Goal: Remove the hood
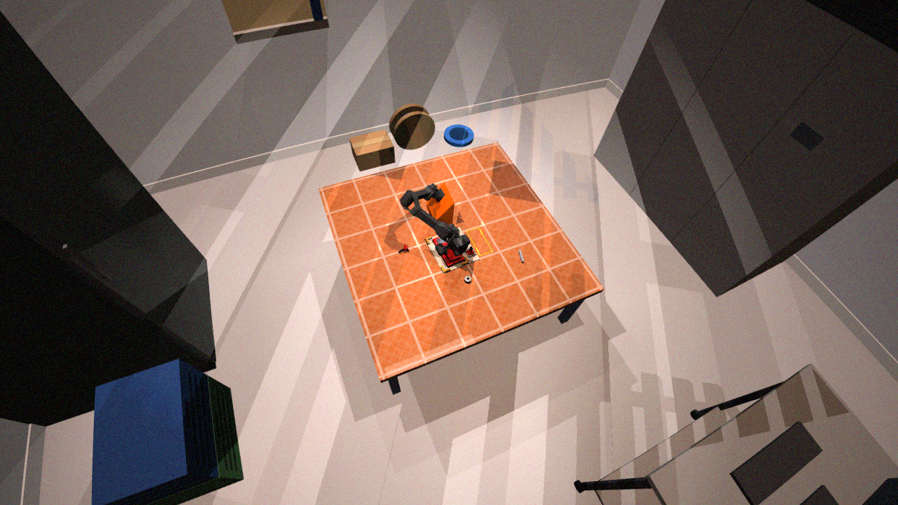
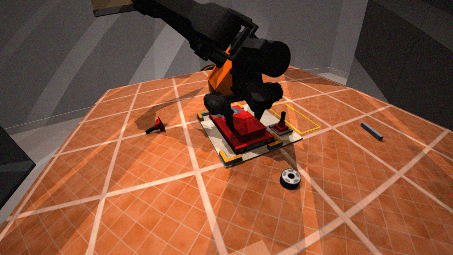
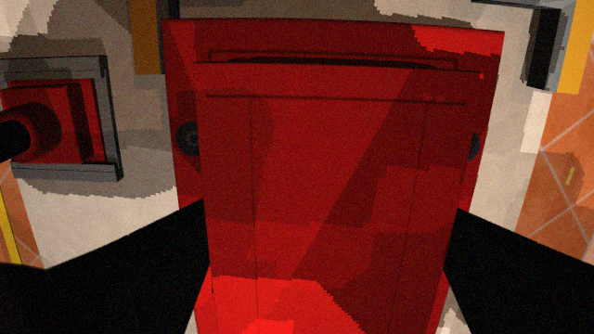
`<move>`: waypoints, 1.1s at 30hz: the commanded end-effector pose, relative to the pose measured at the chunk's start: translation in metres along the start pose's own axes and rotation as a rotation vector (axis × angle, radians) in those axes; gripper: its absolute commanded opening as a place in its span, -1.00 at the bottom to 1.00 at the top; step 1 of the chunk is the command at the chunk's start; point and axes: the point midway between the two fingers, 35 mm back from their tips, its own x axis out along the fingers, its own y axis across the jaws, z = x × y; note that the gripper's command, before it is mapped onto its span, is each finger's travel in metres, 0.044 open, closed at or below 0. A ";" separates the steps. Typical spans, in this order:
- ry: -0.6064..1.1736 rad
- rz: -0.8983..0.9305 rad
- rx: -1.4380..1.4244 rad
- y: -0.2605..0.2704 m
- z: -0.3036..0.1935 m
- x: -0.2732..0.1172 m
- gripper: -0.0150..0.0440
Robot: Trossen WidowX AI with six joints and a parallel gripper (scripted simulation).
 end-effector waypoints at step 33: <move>-0.001 0.001 0.003 0.000 0.000 -0.023 -0.49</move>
